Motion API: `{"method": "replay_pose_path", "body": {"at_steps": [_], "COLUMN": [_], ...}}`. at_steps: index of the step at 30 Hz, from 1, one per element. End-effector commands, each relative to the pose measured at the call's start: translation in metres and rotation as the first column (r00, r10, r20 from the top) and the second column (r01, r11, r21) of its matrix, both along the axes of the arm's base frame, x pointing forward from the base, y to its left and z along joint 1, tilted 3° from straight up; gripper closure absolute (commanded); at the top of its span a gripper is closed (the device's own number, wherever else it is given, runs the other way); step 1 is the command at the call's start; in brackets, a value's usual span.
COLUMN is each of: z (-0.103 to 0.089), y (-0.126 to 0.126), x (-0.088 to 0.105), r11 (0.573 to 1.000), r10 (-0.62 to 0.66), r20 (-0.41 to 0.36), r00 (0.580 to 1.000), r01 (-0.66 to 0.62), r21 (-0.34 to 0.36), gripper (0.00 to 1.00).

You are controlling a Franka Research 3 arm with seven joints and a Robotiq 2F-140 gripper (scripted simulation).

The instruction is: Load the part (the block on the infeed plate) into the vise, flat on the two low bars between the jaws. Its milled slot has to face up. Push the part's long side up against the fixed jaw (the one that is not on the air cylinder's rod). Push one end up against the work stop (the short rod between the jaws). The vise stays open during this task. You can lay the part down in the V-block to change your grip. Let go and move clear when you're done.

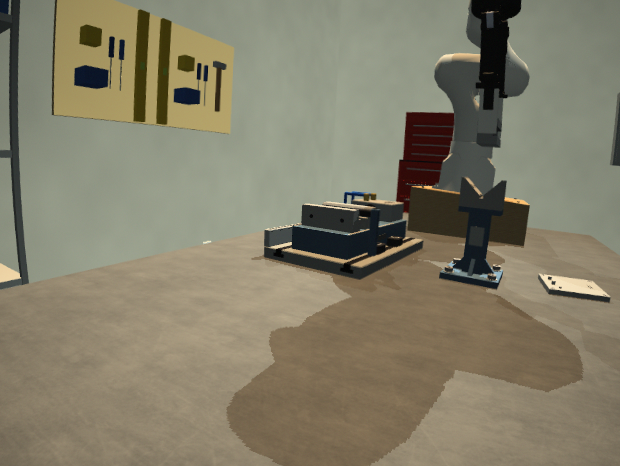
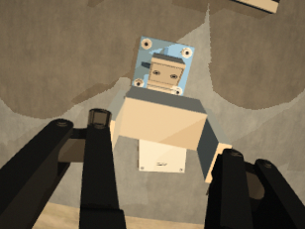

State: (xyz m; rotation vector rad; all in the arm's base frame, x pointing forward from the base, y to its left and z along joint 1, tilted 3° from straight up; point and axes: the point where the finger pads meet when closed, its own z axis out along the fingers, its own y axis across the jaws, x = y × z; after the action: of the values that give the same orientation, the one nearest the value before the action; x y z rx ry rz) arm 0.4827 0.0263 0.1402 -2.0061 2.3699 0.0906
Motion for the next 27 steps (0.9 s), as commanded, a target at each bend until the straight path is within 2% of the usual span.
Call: {"method": "replay_pose_path", "body": {"at_steps": [1, 18, 27], "z": [0.0016, 0.0017, 0.0022], "y": [-0.0022, -0.0029, -0.0051], "x": [0.0015, 0.0011, 0.0000], "r11": [1.000, 1.000, 0.999], "r10": [0.006, 0.005, 0.002], "r20": [0.007, 0.006, 0.005], "r00": [1.000, 1.000, 1.000], "r01": [-0.006, -0.005, -0.003], "r21": [-0.002, 0.006, 0.032], "gripper": [1.00, 1.00, 1.00]}}
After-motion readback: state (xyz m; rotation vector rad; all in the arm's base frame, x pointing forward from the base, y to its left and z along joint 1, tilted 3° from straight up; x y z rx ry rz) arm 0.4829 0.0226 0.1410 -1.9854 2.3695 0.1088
